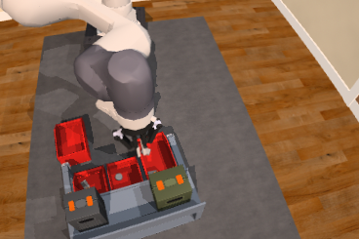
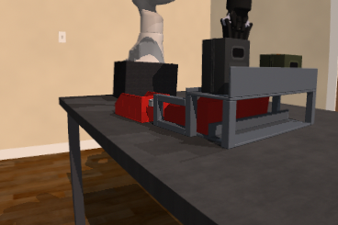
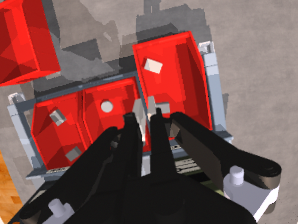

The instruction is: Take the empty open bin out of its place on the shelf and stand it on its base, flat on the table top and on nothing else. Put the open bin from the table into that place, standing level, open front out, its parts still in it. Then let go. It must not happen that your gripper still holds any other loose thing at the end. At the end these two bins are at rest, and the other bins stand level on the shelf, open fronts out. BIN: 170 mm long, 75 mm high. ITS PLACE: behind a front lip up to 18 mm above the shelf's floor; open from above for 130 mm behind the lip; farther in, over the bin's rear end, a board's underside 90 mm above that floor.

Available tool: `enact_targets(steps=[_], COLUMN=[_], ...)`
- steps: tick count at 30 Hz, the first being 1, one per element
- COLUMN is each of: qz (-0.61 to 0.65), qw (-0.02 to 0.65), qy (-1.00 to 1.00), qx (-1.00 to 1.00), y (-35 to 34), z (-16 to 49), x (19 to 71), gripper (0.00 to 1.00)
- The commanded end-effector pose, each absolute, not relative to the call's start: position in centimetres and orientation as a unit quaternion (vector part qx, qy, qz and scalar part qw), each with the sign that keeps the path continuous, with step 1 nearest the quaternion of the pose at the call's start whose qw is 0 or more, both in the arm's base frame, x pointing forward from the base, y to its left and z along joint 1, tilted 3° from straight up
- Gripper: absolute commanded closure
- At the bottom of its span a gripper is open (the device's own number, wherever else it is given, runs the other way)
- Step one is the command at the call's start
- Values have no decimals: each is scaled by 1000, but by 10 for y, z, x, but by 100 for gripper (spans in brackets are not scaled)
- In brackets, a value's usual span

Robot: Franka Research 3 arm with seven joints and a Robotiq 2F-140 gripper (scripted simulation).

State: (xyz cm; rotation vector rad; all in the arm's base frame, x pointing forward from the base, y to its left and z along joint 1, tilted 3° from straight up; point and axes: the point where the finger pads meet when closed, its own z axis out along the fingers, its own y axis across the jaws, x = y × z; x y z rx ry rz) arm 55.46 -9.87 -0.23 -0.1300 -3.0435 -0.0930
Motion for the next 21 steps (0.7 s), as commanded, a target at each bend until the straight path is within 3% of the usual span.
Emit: enact_targets(steps=[1,21], qz=[-30,-30], qw=[50,50], qy=[-998,-998], qx=[-39,-39], y=[-100,-100], z=[3,19], x=[552,552], gripper=[94,94])
